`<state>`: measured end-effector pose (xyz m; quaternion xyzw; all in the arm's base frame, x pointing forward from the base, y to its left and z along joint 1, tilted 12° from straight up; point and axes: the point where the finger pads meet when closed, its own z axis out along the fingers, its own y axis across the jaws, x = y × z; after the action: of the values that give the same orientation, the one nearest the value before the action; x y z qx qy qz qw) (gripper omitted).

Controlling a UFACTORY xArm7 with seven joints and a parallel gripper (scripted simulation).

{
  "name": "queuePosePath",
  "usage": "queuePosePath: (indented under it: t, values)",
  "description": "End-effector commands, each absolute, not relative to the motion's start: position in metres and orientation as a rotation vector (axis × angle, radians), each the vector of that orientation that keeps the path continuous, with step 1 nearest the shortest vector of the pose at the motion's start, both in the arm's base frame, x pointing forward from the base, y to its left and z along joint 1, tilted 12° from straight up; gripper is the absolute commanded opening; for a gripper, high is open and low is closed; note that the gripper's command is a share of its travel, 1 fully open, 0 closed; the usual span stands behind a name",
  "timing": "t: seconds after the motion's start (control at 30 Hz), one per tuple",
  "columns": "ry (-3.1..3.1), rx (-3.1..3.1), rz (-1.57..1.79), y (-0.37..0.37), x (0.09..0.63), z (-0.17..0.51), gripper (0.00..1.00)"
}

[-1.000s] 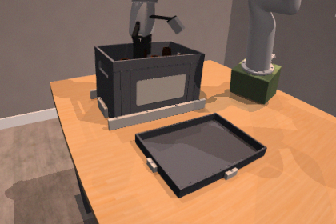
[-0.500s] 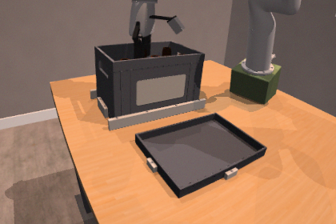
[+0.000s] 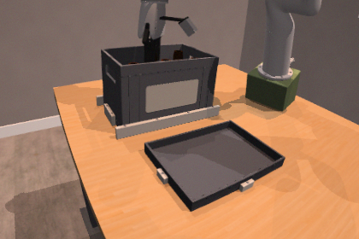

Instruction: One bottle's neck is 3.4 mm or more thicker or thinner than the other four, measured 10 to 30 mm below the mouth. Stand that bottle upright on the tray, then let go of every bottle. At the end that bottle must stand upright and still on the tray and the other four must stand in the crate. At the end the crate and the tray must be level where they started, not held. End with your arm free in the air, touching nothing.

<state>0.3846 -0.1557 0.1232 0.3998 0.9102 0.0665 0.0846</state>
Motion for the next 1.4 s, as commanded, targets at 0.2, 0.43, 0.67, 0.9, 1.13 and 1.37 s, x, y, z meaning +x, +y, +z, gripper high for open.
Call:
queuePosePath:
  t: [0.2, 0.43, 0.67, 0.9, 1.13, 1.37]
  values:
    - [2.712, 1.192, 0.198, -0.1564, 0.3851, 0.1243, 0.00]
    - [2.712, 1.192, 0.198, -0.1564, 0.3851, 0.1243, 0.00]
    - [2.712, 1.192, 0.198, -0.1564, 0.3851, 0.1243, 0.00]
    - [2.712, 1.192, 0.198, -0.1564, 0.3851, 0.1243, 0.00]
    - [2.712, 1.192, 0.198, -0.1564, 0.3851, 0.1243, 0.65]
    - [2.712, 1.192, 0.198, -0.1564, 0.3851, 0.1243, 0.65]
